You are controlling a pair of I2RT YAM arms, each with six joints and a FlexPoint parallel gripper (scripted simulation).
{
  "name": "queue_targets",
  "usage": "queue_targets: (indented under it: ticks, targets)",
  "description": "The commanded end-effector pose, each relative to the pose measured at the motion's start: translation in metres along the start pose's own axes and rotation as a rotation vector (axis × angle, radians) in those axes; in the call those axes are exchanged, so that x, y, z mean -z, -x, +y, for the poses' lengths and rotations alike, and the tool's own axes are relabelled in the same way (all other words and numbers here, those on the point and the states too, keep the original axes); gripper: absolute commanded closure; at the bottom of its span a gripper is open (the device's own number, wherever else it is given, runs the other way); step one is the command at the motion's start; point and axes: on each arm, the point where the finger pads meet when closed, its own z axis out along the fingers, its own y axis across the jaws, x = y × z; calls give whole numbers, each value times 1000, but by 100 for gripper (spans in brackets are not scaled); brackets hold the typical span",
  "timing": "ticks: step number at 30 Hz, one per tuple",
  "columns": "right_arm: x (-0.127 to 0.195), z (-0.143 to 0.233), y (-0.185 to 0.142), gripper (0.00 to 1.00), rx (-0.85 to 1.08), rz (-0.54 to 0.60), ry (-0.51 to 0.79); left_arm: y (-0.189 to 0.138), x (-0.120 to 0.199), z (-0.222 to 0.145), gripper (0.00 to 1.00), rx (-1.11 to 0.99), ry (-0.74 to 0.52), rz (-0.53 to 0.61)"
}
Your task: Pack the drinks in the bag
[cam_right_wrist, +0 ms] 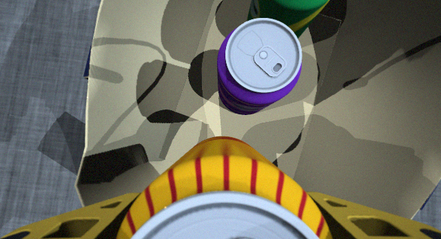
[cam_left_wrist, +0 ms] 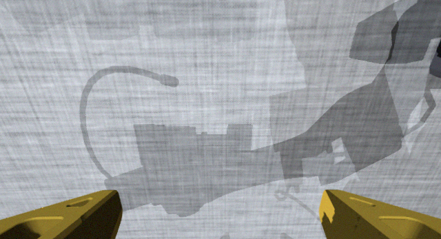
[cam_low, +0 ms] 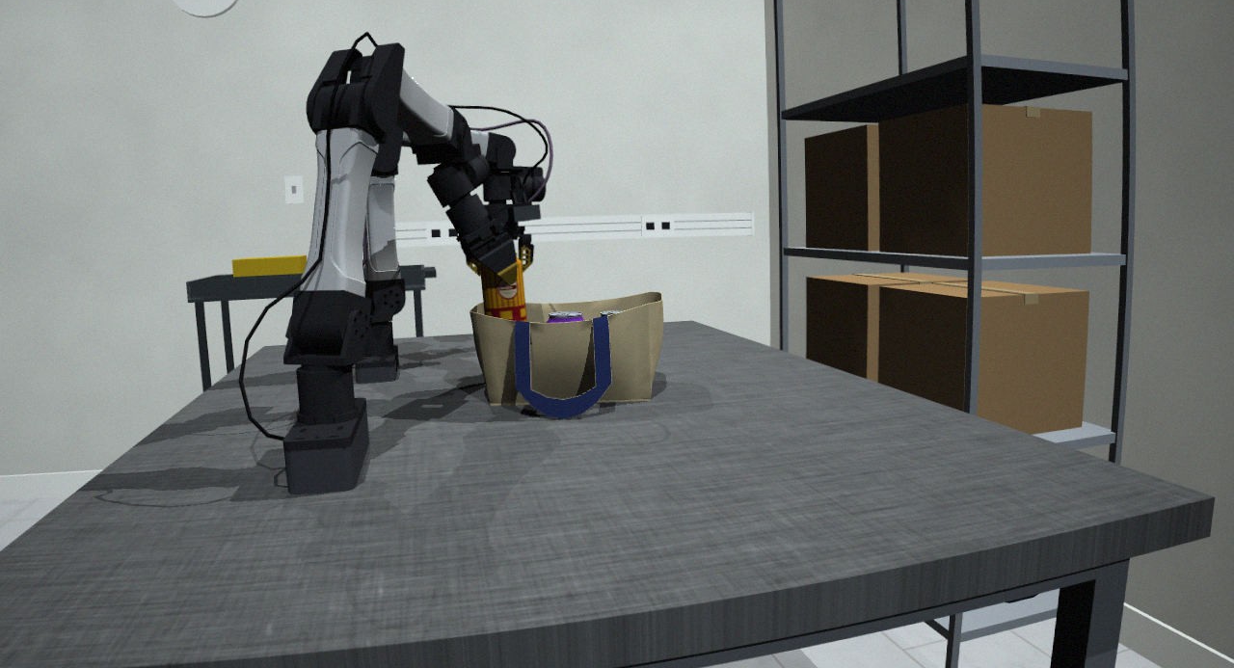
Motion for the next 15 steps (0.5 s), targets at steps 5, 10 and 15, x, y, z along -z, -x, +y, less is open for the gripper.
queue_targets:
  ticks: [5, 10, 15]
  targets:
    - [14, 14, 19, 33, -37, -90, 84, 2, 5, 3, 14, -1, 36, 0]
    - [14, 14, 19, 33, -36, -90, 84, 2, 5, 3, 14, -1, 36, 0]
    - [-4, 12, 12, 33, -37, -77, 64, 2, 5, 3, 14, -1, 36, 0]
